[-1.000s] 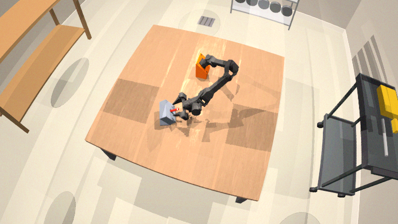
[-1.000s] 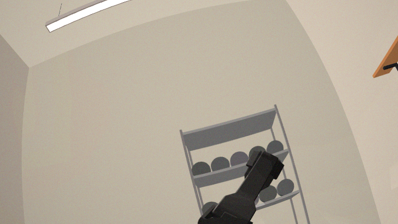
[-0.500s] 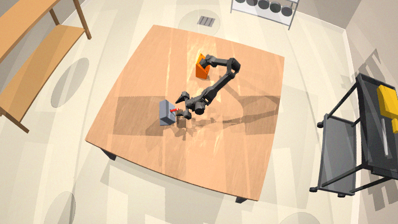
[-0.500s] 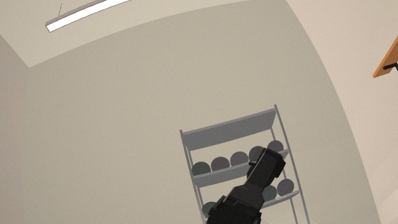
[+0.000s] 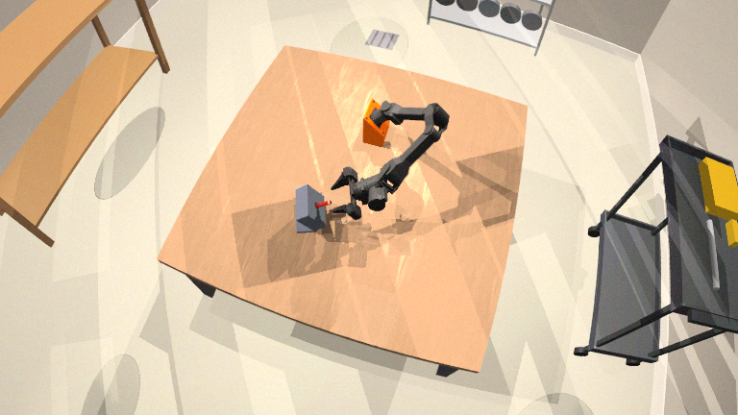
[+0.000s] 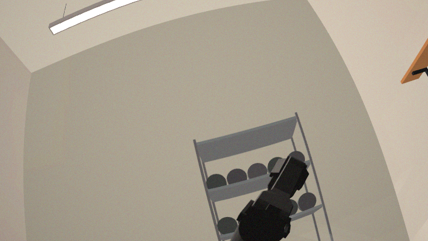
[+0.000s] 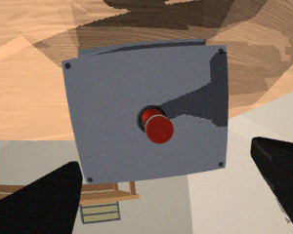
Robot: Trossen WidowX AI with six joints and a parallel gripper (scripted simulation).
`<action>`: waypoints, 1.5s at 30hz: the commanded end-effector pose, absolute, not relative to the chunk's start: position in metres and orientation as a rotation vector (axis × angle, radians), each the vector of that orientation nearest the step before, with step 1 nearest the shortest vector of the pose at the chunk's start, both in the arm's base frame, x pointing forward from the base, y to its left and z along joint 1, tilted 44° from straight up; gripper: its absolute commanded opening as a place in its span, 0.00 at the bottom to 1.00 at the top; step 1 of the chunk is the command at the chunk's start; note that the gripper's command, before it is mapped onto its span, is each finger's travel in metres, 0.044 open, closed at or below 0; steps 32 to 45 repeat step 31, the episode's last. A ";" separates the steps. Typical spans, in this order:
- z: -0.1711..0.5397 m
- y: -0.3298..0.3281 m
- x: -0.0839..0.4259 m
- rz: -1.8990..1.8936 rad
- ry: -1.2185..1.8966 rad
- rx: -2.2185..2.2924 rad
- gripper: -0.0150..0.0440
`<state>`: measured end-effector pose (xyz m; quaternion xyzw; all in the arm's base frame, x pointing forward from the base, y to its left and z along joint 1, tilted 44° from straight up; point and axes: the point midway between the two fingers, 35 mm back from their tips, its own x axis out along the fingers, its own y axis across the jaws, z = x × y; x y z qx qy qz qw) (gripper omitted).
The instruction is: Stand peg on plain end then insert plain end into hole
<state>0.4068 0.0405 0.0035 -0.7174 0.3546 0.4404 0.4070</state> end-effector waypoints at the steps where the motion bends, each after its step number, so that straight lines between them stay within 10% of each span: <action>1: 0.010 0.042 0.405 1.105 0.898 -1.812 1.00; 45: 0.054 0.049 0.387 1.107 0.897 -1.813 1.00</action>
